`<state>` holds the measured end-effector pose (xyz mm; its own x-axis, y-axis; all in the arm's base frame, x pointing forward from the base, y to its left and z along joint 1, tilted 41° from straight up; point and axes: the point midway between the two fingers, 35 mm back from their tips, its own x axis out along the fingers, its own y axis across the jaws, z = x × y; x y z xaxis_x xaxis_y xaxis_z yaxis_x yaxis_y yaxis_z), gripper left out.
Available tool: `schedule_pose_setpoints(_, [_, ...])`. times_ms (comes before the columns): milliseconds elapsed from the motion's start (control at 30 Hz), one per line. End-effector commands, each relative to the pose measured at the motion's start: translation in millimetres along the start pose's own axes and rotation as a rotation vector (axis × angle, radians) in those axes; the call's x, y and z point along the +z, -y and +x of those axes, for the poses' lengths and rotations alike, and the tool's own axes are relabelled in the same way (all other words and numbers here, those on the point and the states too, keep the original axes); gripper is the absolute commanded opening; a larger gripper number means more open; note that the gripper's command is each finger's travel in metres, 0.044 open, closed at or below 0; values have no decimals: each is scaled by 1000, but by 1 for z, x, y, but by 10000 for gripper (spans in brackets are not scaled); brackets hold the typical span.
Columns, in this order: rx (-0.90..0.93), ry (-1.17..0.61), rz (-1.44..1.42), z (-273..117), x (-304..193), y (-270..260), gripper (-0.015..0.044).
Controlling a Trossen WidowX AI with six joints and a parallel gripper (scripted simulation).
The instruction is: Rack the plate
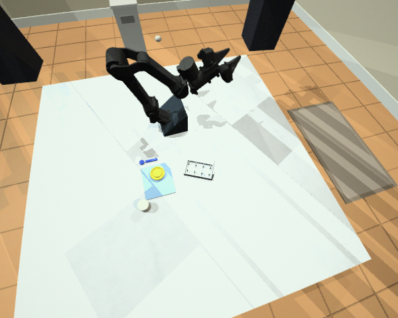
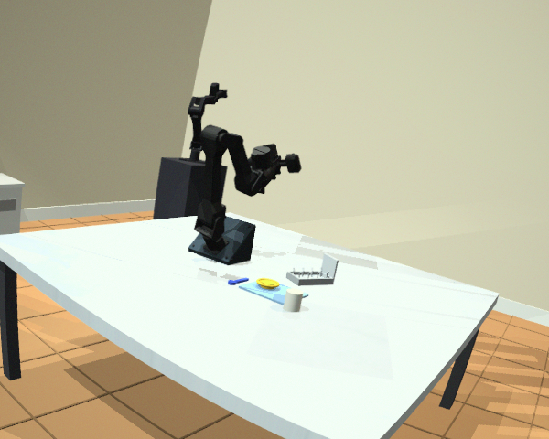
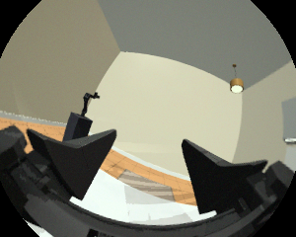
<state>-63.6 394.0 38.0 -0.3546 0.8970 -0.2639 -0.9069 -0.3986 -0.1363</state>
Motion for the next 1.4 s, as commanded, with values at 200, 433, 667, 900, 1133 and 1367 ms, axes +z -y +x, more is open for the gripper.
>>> schedule_pose_setpoints(200, [-119,-116,87,4,-14,44,400])
schedule_pose_setpoints(433, [-272,-260,200,-5,-30,99,400])
schedule_pose_setpoints(667, [-424,-402,316,-27,-45,148,400])
schedule_pose_setpoints(900, [-571,-548,439,-61,-56,188,400])
schedule_pose_setpoints(1133, [-719,-696,561,-107,-63,218,400])
schedule_pose_setpoints(1367, [-864,-846,681,-163,-63,238,400])
